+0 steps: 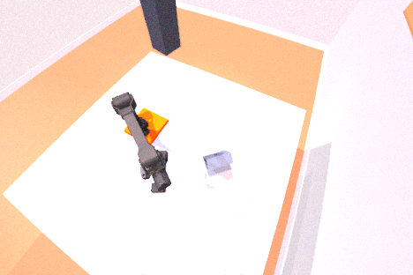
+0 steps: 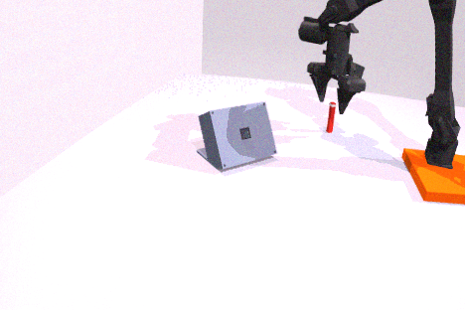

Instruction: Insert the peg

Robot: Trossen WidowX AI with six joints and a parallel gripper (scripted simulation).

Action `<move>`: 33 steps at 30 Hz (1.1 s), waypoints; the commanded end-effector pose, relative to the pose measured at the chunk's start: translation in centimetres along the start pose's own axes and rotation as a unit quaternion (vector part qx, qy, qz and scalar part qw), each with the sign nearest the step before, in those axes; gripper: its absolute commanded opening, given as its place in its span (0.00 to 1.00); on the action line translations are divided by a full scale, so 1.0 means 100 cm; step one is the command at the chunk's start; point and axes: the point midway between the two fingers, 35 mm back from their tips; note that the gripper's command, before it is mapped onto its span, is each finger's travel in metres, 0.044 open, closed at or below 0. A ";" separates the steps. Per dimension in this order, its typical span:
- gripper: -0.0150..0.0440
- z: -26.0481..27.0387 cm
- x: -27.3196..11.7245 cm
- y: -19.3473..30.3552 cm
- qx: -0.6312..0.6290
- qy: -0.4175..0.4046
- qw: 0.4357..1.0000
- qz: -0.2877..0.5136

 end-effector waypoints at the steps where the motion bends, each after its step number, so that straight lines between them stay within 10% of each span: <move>1: 1.00 -0.003 0.010 0.000 0.001 0.006 1.000 0.000; 17: 1.00 -0.004 0.026 0.000 0.001 0.006 1.000 0.000; 33: 0.32 -0.002 0.024 0.000 0.000 0.003 1.000 -0.001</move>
Point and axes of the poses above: the point midway between the two fingers, 35 mm back from their tips, its own x axis out along the fingers, its own z axis across the jaws, y = z × x, and after that the axes turned 13 degrees about -x, right-handed
